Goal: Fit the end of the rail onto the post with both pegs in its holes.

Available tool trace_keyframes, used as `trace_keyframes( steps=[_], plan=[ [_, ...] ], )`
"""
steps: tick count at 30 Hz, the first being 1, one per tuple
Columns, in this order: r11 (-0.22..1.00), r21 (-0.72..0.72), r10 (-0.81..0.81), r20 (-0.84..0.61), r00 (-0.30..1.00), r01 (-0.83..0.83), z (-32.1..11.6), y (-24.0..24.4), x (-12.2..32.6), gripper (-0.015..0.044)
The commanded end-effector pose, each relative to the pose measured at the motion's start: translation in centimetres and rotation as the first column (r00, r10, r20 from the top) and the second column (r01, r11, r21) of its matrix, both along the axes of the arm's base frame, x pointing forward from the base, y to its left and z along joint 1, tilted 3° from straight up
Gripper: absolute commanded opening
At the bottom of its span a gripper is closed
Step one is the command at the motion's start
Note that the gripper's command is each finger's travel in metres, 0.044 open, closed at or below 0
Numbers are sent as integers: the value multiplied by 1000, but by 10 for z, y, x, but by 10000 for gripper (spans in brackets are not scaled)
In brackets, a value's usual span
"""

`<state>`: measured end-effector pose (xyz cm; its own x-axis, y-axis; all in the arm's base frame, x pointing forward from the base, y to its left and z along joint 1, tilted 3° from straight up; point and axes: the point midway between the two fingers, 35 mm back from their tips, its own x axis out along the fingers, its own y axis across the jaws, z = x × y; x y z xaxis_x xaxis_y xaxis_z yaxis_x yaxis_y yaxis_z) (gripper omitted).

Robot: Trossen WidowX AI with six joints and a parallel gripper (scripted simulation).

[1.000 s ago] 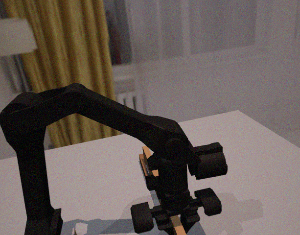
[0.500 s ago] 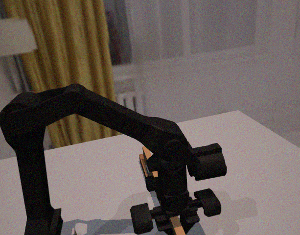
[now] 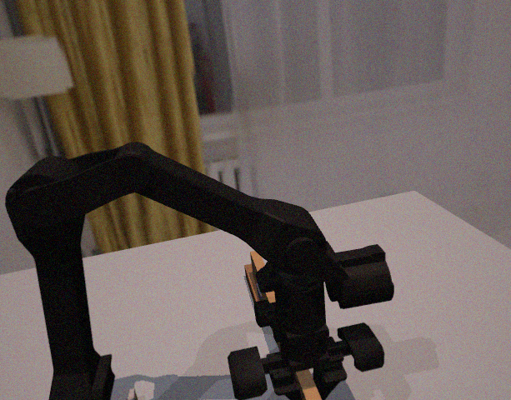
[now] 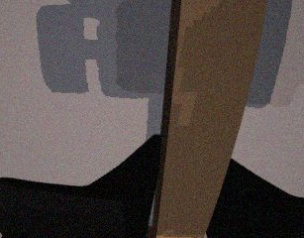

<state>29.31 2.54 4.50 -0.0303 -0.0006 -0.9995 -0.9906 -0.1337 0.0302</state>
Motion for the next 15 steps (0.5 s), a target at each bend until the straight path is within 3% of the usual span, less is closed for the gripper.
trace_keyframes(
  steps=[1,15],
  plan=[
    [1000,3,-2,5,1000,2,0,0,0,0],
    [1000,3,-2,5,1000,2,1,0,-1,0]
  ],
)
